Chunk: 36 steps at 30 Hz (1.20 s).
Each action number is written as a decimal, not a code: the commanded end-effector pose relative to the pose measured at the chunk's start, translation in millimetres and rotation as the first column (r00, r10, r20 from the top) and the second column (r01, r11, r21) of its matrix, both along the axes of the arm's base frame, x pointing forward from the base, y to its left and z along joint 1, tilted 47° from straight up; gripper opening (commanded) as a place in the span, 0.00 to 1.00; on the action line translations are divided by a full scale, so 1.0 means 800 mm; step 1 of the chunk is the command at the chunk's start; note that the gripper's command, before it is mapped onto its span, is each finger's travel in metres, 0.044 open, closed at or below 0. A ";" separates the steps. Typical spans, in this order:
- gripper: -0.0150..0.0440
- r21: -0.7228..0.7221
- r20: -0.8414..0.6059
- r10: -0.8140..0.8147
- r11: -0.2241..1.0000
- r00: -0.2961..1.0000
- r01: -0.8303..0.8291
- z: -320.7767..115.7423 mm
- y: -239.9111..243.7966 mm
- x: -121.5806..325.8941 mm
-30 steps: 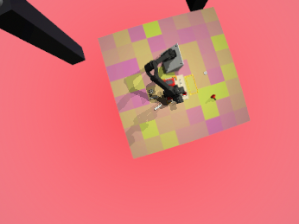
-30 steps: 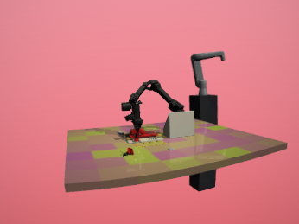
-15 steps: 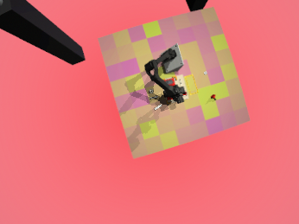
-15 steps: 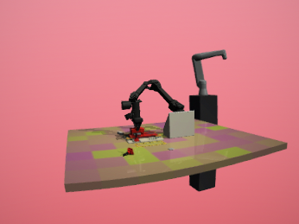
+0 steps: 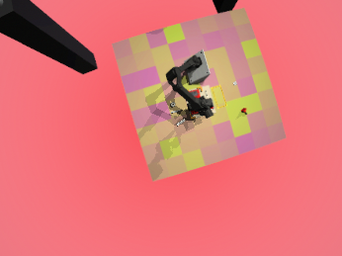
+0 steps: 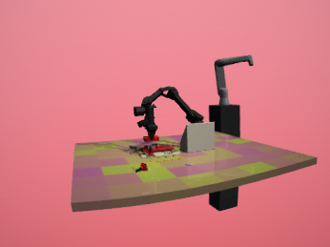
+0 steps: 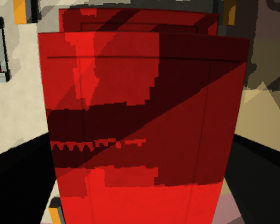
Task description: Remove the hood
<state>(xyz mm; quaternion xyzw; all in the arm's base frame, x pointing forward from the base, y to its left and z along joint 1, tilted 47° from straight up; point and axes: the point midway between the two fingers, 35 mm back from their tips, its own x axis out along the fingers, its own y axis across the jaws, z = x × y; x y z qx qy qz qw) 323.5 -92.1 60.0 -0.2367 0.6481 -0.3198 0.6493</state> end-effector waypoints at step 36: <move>0.25 0.032 0.006 0.015 0.999 1.000 -0.016 -0.123 0.156 0.008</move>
